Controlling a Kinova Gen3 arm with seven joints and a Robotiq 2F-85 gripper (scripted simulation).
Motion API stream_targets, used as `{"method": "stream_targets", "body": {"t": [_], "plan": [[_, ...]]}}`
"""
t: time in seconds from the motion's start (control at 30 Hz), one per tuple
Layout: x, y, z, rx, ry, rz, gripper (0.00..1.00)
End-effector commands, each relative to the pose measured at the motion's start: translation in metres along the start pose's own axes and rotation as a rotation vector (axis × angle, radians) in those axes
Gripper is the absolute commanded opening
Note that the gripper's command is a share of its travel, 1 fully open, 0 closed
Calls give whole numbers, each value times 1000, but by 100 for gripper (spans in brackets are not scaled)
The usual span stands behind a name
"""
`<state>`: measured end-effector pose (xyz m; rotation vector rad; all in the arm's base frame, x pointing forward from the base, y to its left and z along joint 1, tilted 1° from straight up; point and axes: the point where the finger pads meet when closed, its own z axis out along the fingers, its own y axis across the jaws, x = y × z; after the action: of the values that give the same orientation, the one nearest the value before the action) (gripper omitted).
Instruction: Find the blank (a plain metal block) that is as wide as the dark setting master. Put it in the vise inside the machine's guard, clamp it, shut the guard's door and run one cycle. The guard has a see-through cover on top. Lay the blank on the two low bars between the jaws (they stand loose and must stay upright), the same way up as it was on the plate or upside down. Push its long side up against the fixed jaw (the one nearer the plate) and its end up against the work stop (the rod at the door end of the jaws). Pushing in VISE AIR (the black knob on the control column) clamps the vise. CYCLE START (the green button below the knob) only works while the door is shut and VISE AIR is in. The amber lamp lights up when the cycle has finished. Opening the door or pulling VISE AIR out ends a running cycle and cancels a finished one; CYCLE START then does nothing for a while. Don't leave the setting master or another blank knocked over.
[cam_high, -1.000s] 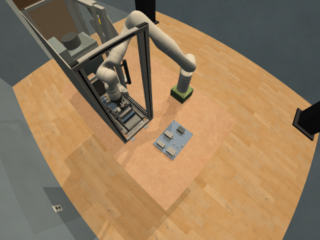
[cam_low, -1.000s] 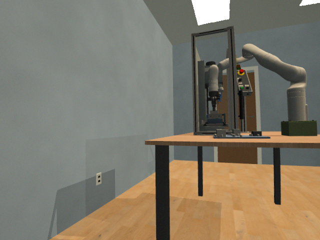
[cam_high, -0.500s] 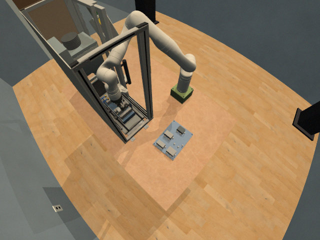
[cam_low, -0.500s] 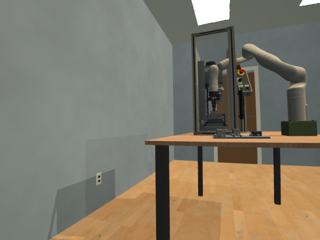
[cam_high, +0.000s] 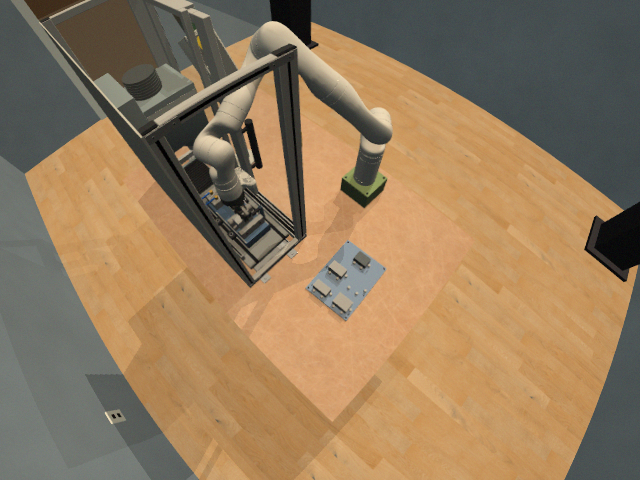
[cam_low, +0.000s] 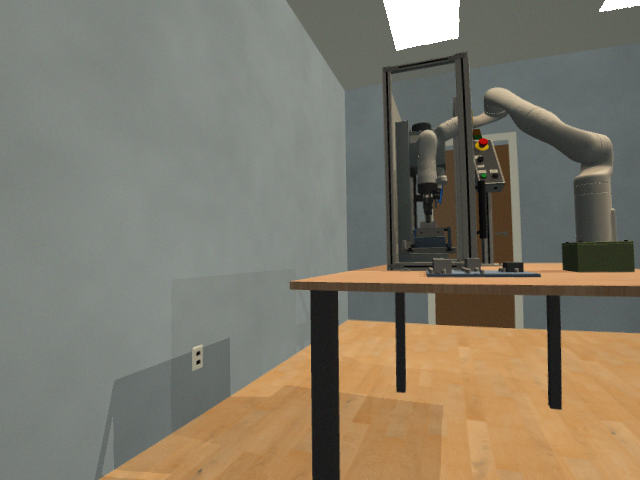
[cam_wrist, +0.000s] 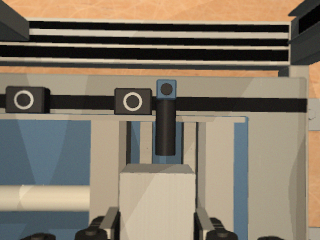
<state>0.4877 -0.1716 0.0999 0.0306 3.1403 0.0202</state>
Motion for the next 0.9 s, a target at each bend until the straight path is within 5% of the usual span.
{"method": "stream_targets", "body": {"t": [0.0,0.87], "plan": [[0,2,1,2,-1,-1,10],[0,3,3,2,-1,-1,10]]}}
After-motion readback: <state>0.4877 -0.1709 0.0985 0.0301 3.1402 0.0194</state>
